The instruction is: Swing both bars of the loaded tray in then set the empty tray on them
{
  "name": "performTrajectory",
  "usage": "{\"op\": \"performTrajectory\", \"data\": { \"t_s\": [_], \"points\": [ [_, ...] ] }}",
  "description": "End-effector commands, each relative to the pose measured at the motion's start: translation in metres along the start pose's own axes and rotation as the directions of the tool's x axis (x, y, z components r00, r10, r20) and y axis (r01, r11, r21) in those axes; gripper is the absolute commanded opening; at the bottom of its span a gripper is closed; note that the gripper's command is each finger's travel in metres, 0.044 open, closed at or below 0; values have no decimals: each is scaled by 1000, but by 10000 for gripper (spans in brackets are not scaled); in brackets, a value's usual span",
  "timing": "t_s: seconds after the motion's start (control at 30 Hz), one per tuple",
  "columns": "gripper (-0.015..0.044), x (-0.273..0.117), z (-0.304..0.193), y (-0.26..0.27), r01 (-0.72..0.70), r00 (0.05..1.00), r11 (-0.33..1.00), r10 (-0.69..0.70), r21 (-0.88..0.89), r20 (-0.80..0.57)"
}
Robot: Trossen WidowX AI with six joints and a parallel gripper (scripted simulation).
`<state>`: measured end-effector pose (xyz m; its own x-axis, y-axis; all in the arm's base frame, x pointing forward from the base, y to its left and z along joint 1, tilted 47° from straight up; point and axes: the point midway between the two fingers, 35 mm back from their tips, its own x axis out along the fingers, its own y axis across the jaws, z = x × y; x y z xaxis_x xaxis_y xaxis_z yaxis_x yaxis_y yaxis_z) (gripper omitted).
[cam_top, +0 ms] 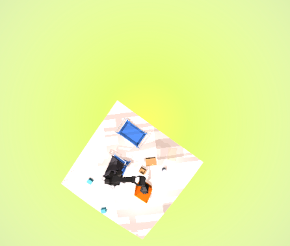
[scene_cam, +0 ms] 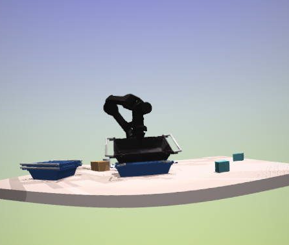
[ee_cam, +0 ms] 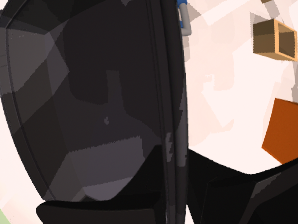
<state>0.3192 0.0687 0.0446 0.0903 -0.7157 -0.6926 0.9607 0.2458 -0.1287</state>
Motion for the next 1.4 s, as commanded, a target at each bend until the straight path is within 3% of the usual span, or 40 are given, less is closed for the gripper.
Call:
{"op": "performTrajectory", "data": {
  "t_s": [0.0,1.37],
  "points": [
    [0,0,0,0,-15,1000,1000,15,0,1],
    [0,29,-1,-20,-14,1000,1000,14,-1,3]
  ]
}}
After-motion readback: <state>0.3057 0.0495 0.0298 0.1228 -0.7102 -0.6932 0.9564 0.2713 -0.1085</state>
